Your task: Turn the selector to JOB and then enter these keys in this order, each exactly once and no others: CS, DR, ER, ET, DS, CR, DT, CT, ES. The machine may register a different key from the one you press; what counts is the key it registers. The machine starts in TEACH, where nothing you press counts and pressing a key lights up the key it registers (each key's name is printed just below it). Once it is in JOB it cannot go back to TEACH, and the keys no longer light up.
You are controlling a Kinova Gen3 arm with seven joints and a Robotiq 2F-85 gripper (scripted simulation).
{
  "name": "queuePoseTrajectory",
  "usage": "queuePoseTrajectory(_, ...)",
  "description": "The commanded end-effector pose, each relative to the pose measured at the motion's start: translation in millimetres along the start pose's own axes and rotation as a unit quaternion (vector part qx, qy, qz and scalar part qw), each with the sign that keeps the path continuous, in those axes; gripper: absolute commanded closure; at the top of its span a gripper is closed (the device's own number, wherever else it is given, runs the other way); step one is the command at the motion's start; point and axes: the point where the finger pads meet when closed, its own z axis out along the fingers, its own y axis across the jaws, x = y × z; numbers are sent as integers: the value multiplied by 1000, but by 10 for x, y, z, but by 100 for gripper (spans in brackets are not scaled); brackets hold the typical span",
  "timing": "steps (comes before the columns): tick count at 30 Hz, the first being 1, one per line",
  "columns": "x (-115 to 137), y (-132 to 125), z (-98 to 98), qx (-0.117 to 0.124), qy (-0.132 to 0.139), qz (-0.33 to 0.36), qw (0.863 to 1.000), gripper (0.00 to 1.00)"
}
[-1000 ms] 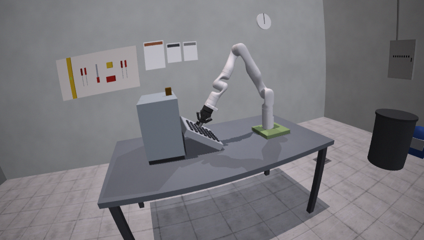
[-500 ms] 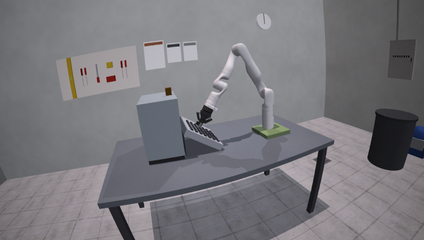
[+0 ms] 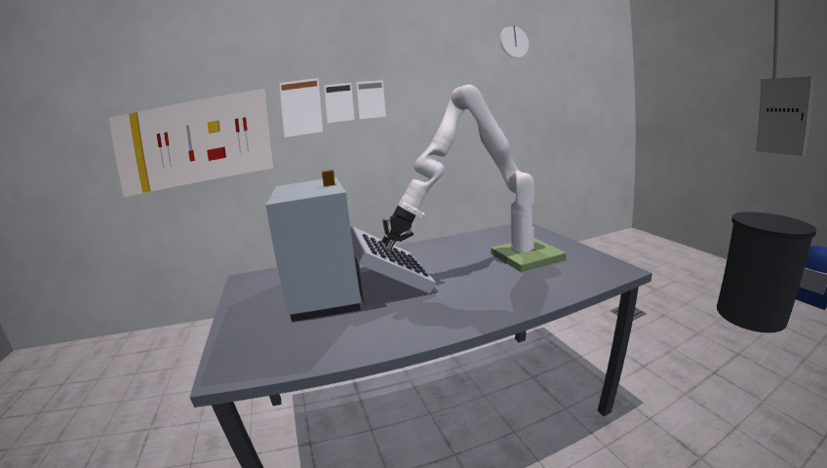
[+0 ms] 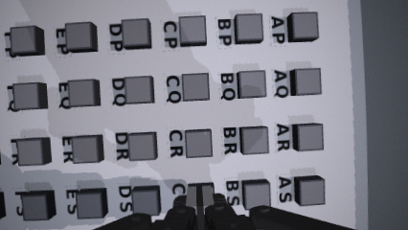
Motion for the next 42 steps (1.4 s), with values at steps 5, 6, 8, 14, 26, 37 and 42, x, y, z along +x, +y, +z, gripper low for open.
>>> queuePoseTrajectory(5, 0, 10, 23, -1, 0, 0, 1000, 90)
queuePoseTrajectory(6, 0, 10, 23, -1, 0, 0, 1000, 90)
queuePoseTrajectory(8, 0, 10, 27, -1, 0, 0, 1000, 90)
queuePoseTrajectory(14, 0, 10, 46, -1, 0, 0, 1000, 90)
queuePoseTrajectory(26, 0, 10, 58, -1, 0, 0, 1000, 90)
queuePoseTrajectory(37, 0, 10, 58, -1, 0, 0, 1000, 90)
queuePoseTrajectory(42, 0, 10, 58, -1, 0, 0, 1000, 90)
